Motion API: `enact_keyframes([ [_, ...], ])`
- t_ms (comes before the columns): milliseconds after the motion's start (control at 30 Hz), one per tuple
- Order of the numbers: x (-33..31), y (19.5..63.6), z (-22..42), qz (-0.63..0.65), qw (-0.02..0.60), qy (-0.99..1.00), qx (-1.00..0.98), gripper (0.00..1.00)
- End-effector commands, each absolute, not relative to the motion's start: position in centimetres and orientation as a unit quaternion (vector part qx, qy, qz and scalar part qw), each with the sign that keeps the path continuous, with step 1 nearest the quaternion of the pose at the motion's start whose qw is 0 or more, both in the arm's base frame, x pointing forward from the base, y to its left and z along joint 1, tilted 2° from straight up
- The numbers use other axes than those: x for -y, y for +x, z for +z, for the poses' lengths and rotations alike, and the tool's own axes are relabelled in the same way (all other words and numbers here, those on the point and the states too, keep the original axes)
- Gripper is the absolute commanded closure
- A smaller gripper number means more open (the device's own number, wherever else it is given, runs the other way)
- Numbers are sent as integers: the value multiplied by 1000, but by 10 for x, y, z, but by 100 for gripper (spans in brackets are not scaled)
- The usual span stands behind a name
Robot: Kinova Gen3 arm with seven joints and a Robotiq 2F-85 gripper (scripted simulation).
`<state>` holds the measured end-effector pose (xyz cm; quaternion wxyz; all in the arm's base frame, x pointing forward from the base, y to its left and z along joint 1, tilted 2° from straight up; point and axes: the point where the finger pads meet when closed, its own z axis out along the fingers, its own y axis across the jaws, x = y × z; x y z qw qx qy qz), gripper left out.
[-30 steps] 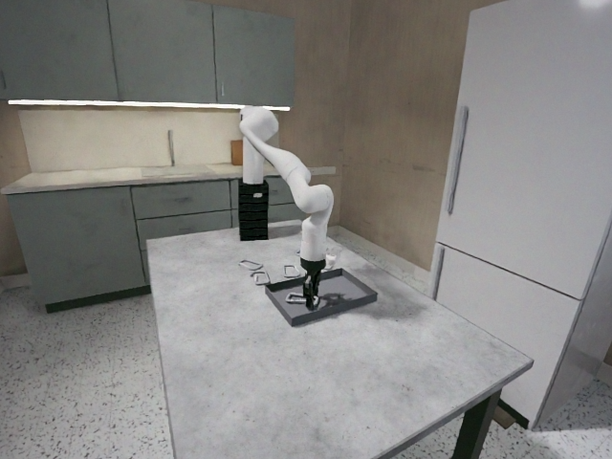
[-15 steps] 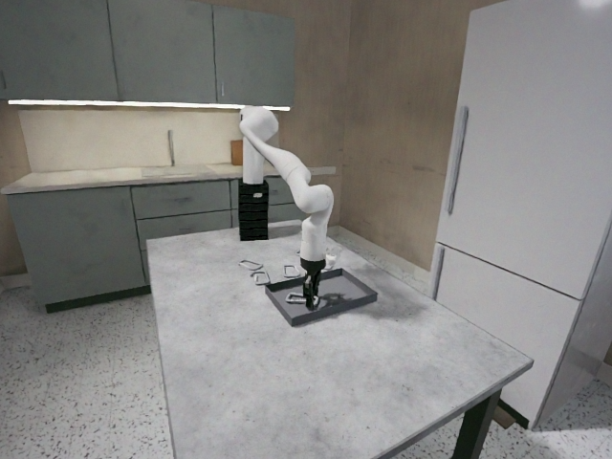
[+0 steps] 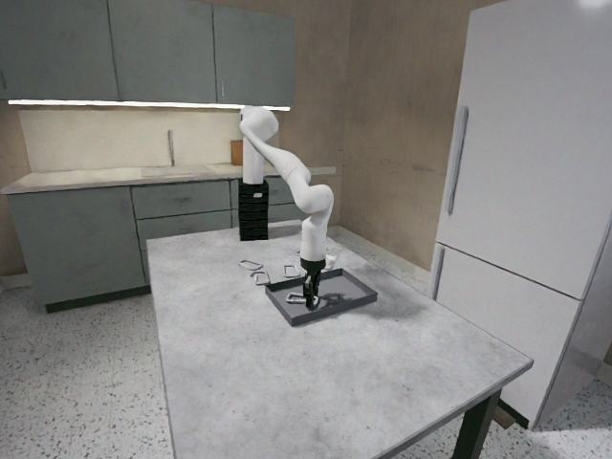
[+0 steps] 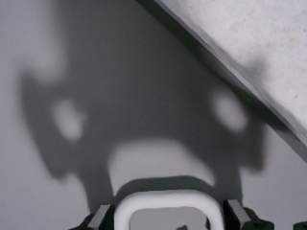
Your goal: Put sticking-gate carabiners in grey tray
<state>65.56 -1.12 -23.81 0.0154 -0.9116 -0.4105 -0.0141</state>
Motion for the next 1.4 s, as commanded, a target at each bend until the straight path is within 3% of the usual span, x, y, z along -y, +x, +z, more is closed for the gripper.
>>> enact_keyframes([
  [0, 9, 657, -237, -15, 15, -912, 410, 100],
  [200, 9, 657, -237, -15, 15, -912, 410, 100],
  [233, 11, 657, -237, -15, 15, -912, 410, 0],
  [767, 11, 657, -237, -15, 15, -912, 410, 0],
  [800, 13, 656, -167, -15, 15, -912, 410, 0],
  [933, 13, 656, -141, -15, 15, -912, 410, 0],
  [1367, 12, 657, -142, -16, 12, -908, 417, 0],
])
